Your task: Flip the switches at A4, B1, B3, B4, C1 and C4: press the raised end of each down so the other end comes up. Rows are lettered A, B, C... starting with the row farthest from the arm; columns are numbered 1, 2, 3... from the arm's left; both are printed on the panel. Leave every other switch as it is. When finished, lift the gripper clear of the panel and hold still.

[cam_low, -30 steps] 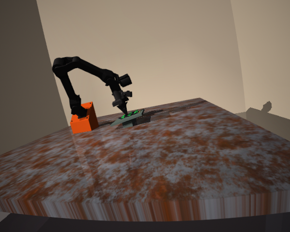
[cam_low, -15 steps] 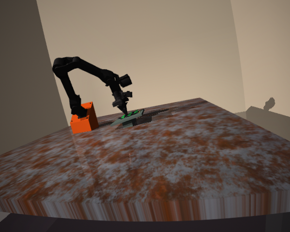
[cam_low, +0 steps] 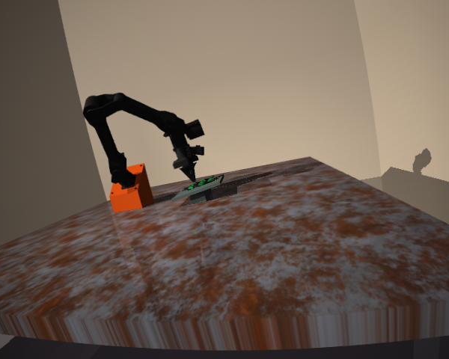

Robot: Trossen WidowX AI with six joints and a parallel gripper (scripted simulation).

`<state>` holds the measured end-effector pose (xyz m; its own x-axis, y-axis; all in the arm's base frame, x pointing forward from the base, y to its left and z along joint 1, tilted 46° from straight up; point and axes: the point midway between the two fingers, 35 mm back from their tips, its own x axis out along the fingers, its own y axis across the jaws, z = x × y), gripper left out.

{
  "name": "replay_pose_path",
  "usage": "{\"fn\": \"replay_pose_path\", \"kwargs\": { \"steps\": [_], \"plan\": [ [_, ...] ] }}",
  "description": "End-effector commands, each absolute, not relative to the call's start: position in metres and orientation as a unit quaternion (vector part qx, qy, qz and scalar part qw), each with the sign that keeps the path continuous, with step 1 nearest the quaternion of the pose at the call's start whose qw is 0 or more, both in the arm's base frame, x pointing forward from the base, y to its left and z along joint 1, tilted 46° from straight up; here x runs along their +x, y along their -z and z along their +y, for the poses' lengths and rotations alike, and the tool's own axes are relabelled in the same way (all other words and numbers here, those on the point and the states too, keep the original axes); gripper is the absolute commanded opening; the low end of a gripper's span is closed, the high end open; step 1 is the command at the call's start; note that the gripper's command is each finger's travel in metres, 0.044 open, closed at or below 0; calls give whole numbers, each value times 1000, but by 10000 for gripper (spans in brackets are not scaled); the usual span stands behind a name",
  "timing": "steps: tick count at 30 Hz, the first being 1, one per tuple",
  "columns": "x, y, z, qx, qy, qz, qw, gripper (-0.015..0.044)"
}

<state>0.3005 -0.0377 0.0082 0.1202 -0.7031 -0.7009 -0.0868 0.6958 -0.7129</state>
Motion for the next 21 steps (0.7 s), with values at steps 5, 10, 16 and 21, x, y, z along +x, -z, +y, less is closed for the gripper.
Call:
{"fn": "replay_pose_path", "kwargs": {
  "steps": [5, 10, 16, 21],
  "plan": [
    [299, -45, 0, -314, 227, 620, 682, 0],
    [301, -62, -16, -314, 227, 620, 682, 0],
    [305, -38, -40, -318, 224, 611, 689, 0],
    [305, -36, -42, -318, 224, 611, 690, 0]
  ]
}}
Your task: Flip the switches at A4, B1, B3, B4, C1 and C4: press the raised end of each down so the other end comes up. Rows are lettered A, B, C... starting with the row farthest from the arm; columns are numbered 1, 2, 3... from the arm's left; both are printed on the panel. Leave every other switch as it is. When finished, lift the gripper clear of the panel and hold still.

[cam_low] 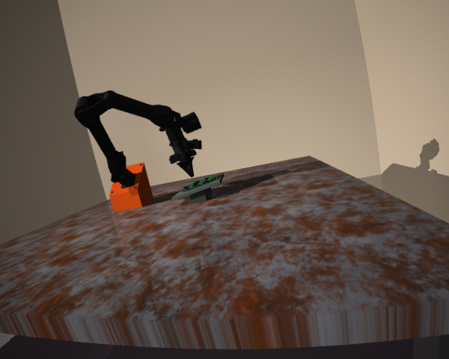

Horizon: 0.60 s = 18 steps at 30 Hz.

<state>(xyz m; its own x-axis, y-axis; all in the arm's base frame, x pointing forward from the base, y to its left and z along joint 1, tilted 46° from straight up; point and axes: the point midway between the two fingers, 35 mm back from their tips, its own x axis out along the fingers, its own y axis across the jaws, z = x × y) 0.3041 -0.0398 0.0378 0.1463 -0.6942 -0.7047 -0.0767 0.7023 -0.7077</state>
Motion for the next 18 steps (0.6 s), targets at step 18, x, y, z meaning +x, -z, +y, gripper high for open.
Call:
{"fn": "replay_pose_path", "kwargs": {
  "steps": [18],
  "plan": [
    [308, -20, -58, -318, 224, 611, 690, 0]
  ]
}}
